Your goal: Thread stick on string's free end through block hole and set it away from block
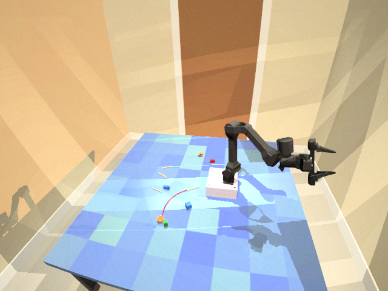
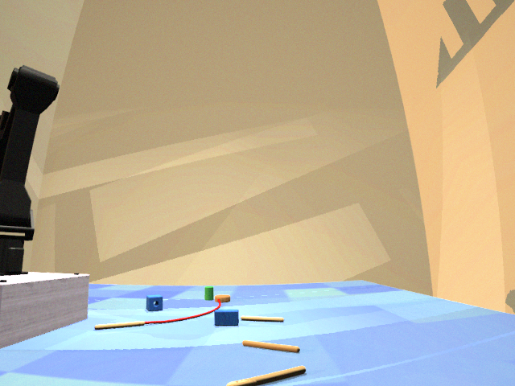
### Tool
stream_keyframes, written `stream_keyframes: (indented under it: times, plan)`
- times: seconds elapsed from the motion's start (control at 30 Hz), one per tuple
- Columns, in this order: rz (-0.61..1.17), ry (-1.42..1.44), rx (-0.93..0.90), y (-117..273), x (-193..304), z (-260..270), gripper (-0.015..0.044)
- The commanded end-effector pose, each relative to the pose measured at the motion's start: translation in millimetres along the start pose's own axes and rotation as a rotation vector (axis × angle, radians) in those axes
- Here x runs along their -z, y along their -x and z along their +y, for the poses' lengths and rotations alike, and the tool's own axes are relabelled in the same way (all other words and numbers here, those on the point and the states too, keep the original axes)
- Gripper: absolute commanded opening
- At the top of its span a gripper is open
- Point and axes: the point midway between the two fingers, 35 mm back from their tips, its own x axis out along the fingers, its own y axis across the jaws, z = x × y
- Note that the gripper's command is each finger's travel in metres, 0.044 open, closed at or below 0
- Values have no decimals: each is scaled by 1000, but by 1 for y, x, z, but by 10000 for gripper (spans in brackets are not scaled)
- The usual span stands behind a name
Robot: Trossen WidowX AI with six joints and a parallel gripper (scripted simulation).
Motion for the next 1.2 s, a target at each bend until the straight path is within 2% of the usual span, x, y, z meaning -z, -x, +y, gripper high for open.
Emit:
stream_keyframes:
  times: [0.0,0.1,0.27,0.53,0.7,0.93,1.17]
  plan:
    - [0,0,0,0,0,0,426]
    - [-18,33,26,2,-8,-7,440]
    - [-131,265,227,22,-71,-55,440]
    - [-253,544,624,94,-166,-128,440]
    - [-258,642,796,132,-197,-153,440]
    - [-161,824,1183,233,-250,-195,440]
    - [77,893,1540,351,-274,-221,440]
